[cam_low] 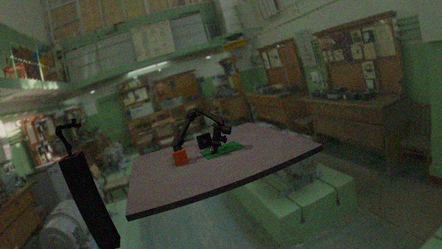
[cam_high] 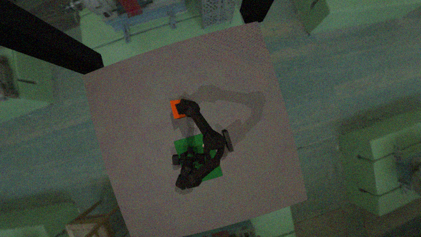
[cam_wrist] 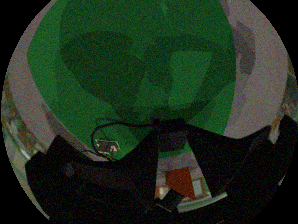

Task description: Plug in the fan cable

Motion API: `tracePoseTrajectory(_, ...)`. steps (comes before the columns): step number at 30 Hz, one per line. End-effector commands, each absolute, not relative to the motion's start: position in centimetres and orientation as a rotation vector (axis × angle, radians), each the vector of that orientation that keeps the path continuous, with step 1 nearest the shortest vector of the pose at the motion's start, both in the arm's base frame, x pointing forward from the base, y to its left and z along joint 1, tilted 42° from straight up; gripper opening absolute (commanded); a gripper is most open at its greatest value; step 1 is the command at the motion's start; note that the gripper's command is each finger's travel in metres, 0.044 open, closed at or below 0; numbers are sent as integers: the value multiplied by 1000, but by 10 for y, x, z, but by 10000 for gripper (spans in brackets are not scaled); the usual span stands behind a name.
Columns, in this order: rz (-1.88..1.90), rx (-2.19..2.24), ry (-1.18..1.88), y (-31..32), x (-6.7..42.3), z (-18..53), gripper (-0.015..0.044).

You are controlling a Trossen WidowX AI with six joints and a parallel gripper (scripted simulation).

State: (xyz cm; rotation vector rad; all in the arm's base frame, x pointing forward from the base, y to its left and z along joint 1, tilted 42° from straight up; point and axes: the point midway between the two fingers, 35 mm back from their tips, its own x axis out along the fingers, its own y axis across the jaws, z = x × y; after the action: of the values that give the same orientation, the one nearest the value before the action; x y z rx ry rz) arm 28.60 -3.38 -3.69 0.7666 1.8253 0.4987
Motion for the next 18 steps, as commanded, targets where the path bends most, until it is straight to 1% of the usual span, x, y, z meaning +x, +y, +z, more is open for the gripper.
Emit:
tracePoseTrajectory(1,499,766,1824,-34,286,-37,65)
tracePoseTrajectory(8,499,766,1824,-34,286,-37,19)
tracePoseTrajectory(9,499,766,1824,-34,286,-36,0)
tracePoseTrajectory(18,495,767,1826,-53,286,-17,0)
